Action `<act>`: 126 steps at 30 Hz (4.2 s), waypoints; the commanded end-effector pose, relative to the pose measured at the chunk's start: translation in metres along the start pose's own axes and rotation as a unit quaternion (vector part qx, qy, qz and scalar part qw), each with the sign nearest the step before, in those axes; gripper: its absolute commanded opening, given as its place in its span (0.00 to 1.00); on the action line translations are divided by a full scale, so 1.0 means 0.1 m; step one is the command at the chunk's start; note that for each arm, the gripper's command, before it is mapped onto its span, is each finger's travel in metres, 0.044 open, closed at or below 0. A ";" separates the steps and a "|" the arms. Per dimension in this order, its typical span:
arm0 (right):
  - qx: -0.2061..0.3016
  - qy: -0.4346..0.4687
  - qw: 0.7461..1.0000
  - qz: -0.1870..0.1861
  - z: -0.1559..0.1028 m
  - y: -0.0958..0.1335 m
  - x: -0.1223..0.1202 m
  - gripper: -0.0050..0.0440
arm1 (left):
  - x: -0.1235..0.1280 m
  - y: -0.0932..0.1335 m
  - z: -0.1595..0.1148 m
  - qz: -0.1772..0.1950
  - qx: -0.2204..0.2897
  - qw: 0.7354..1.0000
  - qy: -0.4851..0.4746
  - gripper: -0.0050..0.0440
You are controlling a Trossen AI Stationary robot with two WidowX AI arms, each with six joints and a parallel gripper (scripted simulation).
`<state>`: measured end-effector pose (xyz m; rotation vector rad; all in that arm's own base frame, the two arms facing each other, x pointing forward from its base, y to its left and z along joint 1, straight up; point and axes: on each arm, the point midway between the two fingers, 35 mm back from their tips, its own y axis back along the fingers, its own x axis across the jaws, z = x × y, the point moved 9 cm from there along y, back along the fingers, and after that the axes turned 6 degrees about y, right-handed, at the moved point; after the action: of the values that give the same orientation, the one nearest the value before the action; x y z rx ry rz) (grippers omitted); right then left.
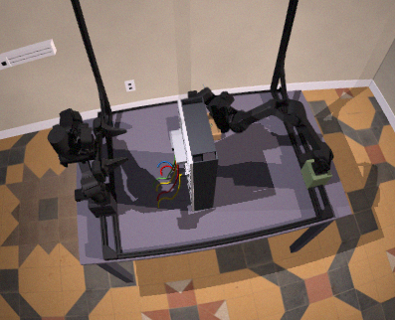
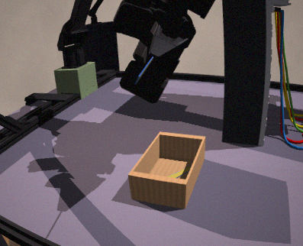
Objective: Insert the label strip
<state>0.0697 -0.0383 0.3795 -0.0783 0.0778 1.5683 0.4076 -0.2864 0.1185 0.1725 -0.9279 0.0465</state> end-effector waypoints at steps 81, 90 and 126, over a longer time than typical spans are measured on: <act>-0.001 0.005 1.000 0.000 0.02 0.00 0.01 1.00 | 0.02 0.39 0.25 0.045 -0.083 0.956 -0.279 0.00; -0.001 0.005 1.000 0.000 0.02 0.00 0.01 1.00 | -0.01 0.42 0.22 0.043 -0.083 0.957 -0.275 0.00; -0.015 -0.054 0.998 0.039 0.23 -0.49 -0.39 0.43 | 0.10 0.86 -0.02 0.043 -0.082 0.956 -0.277 0.00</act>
<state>0.1063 -0.0716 0.3969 -0.0105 -0.0051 1.6416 0.4046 -0.2023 0.1243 -0.0047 -1.4630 -0.0066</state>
